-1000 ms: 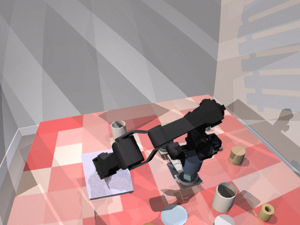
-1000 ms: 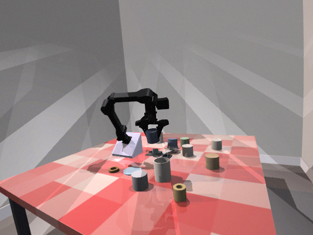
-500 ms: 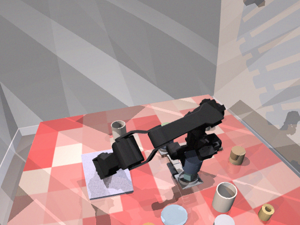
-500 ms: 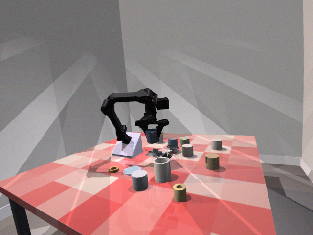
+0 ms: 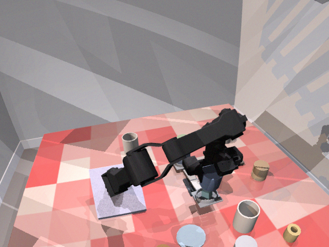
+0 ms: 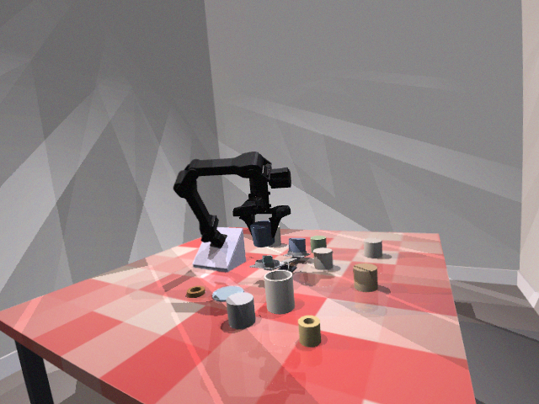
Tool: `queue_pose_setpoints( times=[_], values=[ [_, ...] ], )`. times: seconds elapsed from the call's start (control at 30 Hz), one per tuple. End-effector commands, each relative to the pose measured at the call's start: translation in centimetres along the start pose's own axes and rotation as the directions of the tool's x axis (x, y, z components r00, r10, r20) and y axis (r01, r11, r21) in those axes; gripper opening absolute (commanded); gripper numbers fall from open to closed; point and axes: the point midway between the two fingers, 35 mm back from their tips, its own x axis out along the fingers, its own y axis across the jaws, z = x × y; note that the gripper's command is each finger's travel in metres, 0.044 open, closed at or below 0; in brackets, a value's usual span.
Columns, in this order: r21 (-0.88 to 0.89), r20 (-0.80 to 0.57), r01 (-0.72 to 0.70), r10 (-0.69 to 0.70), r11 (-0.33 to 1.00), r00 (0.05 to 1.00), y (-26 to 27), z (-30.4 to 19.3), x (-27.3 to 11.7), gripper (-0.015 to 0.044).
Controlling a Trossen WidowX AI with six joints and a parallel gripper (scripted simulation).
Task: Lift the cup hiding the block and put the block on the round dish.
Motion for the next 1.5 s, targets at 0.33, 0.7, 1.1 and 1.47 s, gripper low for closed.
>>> queue_pose_setpoints(
  times=[0.33, 0.7, 1.1, 1.47],
  values=[
    [-0.002, -0.001, -0.001, 0.001, 1.000, 1.000, 0.0, 0.0, 0.0, 0.0000],
    [-0.033, -0.051, 0.025, -0.026, 0.999, 0.998, -2.7, 3.5, 2.3, 0.0000],
    [-0.018, -0.084, 0.017, -0.019, 1.000, 0.996, -6.9, 7.8, 4.9, 0.0000],
    [-0.005, -0.080, 0.004, -0.004, 1.000, 0.997, -11.2, 10.6, 6.7, 0.0000]
  ],
)
